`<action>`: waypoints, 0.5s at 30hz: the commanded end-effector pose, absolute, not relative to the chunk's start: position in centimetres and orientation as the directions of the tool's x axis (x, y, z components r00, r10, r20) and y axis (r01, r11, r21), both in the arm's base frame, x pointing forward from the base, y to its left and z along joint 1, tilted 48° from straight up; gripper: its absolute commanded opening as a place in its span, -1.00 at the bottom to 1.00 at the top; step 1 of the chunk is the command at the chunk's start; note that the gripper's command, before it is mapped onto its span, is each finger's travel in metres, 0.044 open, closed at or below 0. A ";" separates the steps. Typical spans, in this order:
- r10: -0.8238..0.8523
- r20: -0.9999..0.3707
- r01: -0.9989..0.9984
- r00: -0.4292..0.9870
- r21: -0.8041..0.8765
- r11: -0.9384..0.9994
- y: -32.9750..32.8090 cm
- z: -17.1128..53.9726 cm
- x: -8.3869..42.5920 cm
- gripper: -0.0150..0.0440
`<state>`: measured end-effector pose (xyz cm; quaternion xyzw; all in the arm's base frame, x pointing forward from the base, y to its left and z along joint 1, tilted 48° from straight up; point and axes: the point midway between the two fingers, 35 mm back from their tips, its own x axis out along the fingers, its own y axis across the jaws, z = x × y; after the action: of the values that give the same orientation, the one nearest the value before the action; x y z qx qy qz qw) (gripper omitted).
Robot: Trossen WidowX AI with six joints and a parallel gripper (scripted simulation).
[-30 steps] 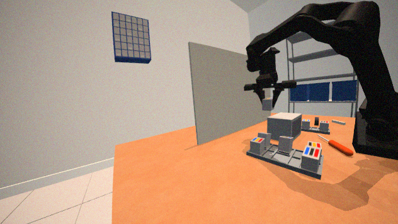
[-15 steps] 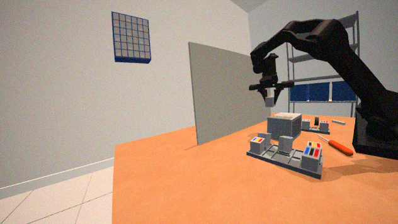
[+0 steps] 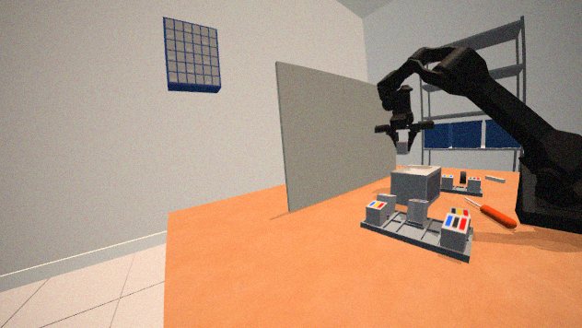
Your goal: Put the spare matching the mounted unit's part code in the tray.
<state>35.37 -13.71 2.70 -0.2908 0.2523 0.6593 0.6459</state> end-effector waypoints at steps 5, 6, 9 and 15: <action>0.711 -0.703 -0.998 -0.001 -0.046 -0.047 -16.5 -1.2 34.9 -0.49; 0.713 -0.701 -0.998 -0.001 -0.046 -0.047 -16.9 -1.7 34.7 -0.49; 0.717 -0.697 -0.998 -0.002 -0.047 -0.048 -17.8 -3.2 34.4 -0.49; 0.728 -0.686 -0.997 -0.002 -0.050 -0.050 -19.6 -6.3 33.4 -0.49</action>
<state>33.87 -18.71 -4.78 -0.2826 0.2407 0.6647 0.6483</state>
